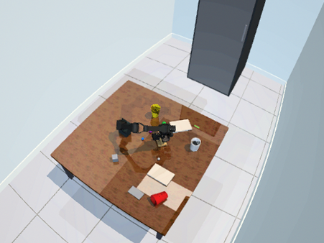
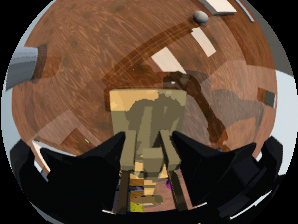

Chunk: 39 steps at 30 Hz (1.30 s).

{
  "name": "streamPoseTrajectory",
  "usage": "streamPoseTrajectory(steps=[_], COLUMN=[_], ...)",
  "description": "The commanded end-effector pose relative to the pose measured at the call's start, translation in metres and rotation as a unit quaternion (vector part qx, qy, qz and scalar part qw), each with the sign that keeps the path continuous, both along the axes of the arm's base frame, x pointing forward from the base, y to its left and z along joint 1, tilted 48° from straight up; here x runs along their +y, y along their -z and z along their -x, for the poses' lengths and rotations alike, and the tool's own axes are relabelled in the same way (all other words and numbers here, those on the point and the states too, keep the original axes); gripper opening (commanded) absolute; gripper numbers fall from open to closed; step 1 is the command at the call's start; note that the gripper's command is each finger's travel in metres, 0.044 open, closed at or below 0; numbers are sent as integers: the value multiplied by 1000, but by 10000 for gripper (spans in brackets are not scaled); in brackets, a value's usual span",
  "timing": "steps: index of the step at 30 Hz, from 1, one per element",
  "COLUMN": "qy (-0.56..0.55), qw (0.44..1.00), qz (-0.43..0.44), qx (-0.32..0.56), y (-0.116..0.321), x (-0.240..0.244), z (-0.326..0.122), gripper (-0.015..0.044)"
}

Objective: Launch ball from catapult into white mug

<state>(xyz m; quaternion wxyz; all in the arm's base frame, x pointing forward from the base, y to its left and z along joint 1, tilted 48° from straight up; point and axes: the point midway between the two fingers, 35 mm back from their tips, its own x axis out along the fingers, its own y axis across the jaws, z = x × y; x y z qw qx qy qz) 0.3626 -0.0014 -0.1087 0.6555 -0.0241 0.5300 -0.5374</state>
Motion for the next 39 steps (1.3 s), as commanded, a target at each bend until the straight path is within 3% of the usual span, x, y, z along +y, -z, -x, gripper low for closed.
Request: streamPoseTrajectory(steps=[1, 6, 17, 34, 39], qy=[-9, -17, -142, -329, -344], qw=[1000, 1000, 981, 882, 870], qz=[-6, -8, -30, -63, -66], qx=[-13, -5, 130, 331, 348], y=[-24, -23, -22, -8, -2], x=[31, 31, 31, 41, 47], z=[-8, -8, -10, -18, -18], gripper=[0, 0, 0, 0, 0])
